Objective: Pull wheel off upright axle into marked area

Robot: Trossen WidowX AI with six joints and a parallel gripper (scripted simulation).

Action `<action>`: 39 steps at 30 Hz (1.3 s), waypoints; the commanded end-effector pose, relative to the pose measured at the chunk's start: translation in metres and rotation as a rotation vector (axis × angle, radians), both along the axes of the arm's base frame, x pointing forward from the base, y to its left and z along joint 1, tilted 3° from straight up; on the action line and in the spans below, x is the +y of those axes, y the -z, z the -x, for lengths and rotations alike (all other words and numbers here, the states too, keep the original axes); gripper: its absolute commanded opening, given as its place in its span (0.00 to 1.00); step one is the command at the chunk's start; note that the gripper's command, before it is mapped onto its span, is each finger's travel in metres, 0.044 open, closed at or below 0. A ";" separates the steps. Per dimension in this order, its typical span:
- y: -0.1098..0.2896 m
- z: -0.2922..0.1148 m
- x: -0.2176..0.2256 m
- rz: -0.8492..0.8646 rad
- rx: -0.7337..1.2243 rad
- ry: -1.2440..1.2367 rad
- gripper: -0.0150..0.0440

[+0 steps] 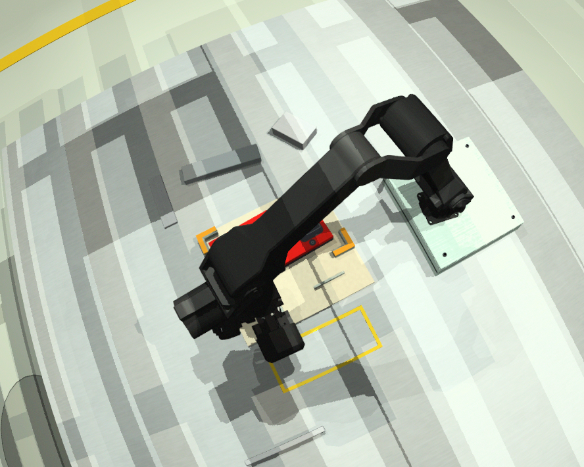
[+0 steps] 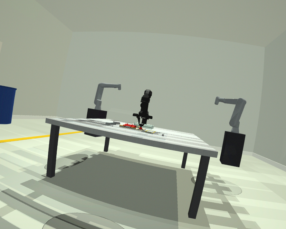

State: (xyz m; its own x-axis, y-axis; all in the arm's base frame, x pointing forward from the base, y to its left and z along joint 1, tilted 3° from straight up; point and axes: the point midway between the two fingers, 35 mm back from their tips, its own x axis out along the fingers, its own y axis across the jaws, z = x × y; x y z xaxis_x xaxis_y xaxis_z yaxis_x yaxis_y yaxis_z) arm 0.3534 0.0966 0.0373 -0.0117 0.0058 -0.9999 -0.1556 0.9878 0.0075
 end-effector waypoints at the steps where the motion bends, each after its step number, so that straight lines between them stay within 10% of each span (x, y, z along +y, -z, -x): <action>1: -0.005 0.000 0.000 -0.002 -0.006 0.001 0.25; 39: -0.018 0.000 0.000 0.000 -0.003 0.002 0.25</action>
State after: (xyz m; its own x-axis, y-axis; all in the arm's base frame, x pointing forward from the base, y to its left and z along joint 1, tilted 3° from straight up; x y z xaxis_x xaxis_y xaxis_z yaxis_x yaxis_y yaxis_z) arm 0.3538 0.0967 0.0532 -0.0090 0.0062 -0.9999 -0.1559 0.9877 0.0075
